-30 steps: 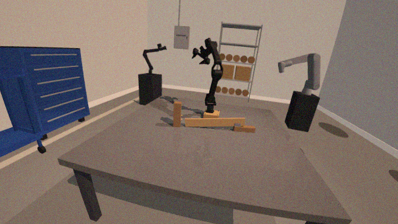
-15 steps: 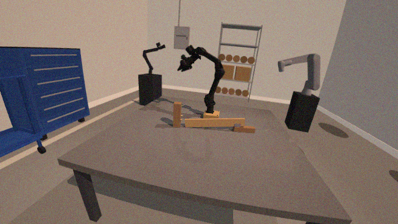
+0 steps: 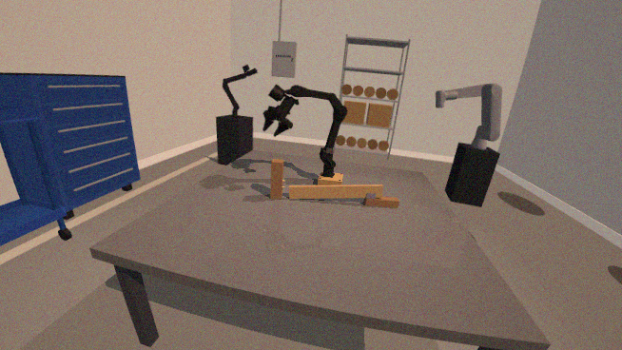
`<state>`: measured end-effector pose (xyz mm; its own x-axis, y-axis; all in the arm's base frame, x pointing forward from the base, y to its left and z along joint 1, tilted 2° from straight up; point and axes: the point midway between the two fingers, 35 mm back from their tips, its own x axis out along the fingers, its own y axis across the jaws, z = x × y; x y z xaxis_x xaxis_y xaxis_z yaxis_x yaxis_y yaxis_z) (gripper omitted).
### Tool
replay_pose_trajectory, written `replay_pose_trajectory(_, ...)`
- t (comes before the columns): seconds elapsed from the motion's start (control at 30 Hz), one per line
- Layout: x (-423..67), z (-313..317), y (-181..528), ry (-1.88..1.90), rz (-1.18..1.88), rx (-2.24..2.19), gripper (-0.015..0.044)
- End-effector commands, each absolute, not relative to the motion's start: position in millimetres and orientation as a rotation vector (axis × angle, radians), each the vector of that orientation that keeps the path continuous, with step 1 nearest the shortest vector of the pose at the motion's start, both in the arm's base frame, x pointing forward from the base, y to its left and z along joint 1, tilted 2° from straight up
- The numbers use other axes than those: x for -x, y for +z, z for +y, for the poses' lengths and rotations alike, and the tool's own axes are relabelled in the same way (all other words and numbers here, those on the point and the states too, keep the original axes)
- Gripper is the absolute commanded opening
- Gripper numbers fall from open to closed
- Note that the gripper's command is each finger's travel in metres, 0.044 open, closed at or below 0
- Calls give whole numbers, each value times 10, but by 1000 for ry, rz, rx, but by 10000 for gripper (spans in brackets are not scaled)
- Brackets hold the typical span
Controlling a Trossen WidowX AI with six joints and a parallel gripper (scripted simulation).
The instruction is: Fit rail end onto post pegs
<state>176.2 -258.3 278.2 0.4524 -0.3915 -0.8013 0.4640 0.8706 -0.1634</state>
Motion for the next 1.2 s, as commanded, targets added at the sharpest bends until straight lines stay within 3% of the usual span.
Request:
replay_pose_trajectory(0.0, -2220, -2279, 2529, -296, 1040, 110, 440)
replay_pose_trajectory(0.43, -3137, -1016, 1817, 442, 1107, 769, 440)
replay_pose_trajectory(0.67, -3033, -701, 1383, 828, 1142, 1101, 440)
replay_pose_trajectory(0.87, -2747, -365, 919, 1371, 1069, 1470, 440)
replay_pose_trajectory(1.17, -2725, -323, 905, 1389, 1065, 1480, 440)
